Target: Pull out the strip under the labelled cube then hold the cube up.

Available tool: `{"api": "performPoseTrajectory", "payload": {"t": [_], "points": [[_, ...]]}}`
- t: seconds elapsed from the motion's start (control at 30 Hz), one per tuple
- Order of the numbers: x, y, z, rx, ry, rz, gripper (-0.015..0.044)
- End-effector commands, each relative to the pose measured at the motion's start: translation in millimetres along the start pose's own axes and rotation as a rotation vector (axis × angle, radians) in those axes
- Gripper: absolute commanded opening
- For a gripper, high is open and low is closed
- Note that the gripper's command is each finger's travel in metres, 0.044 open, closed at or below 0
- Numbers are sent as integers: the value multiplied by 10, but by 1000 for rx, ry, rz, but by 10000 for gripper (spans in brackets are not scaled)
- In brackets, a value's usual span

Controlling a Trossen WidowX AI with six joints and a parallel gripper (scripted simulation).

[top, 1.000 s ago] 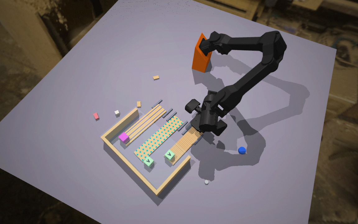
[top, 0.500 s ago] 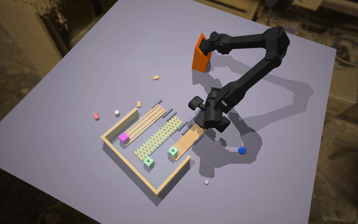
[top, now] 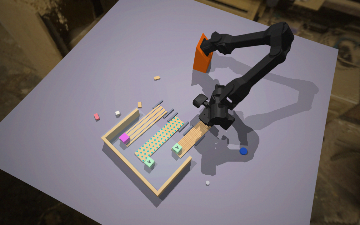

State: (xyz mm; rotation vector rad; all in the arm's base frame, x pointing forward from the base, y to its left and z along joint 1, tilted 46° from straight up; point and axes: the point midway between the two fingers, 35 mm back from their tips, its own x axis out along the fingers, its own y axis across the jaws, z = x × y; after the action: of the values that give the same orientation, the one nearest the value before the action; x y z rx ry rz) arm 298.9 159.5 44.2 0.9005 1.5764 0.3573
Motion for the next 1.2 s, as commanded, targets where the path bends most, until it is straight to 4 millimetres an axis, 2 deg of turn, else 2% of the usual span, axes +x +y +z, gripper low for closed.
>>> {"api": "performPoseTrajectory", "payload": {"t": [0.0,0.93,1.17], "points": [[75,-22,-147,3,30,-9,0],[64,-23,-550,4,32,-9,0],[63,-23,-570,4,32,-9,0]]}}
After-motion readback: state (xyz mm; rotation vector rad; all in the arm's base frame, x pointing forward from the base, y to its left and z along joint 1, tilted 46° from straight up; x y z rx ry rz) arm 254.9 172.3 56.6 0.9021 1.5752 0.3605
